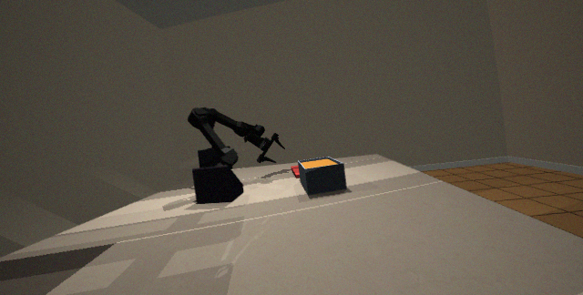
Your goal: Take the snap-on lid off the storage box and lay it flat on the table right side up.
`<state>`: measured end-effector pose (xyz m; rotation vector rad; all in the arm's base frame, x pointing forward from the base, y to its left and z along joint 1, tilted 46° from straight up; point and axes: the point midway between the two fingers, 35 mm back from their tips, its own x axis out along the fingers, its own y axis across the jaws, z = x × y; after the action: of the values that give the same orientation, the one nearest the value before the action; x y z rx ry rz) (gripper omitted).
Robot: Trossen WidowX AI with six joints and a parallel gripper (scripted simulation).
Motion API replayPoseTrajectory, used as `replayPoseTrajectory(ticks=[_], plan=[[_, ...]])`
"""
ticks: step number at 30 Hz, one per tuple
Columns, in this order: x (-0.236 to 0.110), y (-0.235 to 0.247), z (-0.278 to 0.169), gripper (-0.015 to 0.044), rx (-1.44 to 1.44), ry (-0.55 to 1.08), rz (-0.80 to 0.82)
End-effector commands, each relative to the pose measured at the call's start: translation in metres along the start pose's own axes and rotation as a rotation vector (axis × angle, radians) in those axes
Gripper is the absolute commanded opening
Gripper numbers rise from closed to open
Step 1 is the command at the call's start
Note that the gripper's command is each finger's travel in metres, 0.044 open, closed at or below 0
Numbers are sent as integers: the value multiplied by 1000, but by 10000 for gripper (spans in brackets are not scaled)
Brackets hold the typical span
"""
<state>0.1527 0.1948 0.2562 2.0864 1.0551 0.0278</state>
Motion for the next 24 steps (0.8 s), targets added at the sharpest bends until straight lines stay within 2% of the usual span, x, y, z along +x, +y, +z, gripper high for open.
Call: replayPoseTrajectory(ticks=[1, 13, 24], plan=[[-10, 7, -4, 440, -2, 14, 7], [-30, 18, -3, 440, -3, 13, 7], [-25, 14, 0, 440, -3, 13, 6]])
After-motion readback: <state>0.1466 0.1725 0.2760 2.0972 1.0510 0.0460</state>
